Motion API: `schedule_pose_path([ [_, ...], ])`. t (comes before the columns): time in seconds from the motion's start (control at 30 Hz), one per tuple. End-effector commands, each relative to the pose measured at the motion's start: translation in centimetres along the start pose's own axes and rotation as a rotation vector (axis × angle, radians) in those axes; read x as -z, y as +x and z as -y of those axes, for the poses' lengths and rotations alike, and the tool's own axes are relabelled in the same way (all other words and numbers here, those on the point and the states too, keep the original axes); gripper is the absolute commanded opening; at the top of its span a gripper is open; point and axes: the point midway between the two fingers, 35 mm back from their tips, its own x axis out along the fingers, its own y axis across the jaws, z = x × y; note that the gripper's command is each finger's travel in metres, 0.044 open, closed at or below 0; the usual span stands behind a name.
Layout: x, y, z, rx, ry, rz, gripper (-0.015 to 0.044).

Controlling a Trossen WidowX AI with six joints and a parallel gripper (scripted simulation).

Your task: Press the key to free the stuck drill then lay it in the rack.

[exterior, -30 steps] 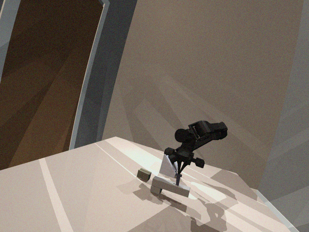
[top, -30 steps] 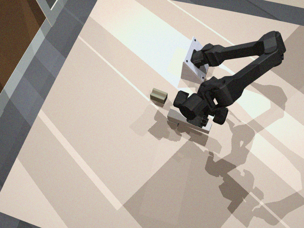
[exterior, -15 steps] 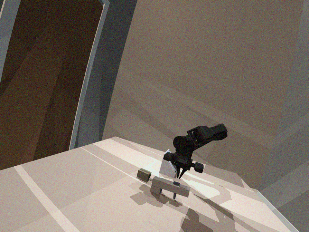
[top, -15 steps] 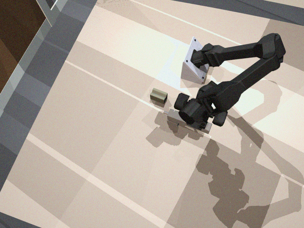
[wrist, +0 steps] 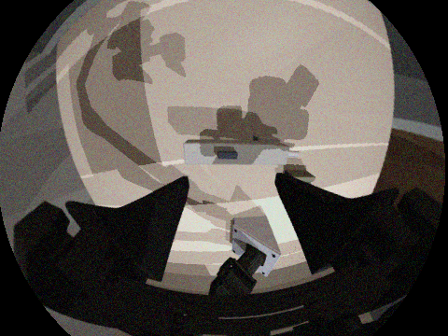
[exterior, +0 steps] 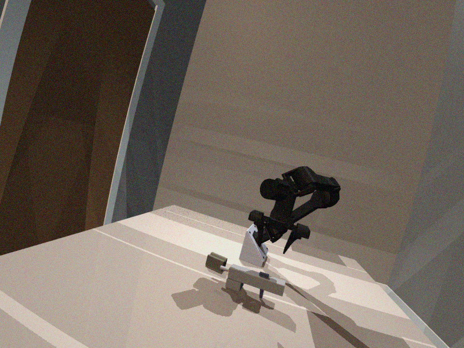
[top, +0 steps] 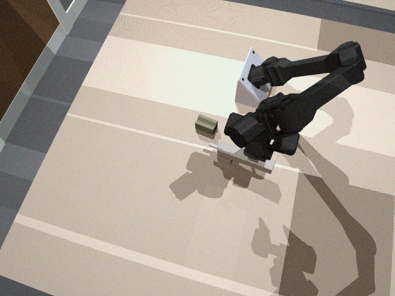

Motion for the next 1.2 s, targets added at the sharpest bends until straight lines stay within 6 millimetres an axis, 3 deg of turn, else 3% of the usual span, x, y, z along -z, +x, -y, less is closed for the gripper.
schedule_pose_path([
  [0.0, -0.3, 1.8, 2.8, -0.003, -0.23, -0.008, 0.044],
  [0.23, -0.1, 6.0, 9.1, -0.007, -0.84, -0.013, 0.044],
  [0.7, 1.6, 10.6, 14.6, -0.016, -1.457, -0.016, 0.044],
  [1.17, 1.8, 10.9, 14.9, -0.017, -1.501, -0.016, 0.044],
])
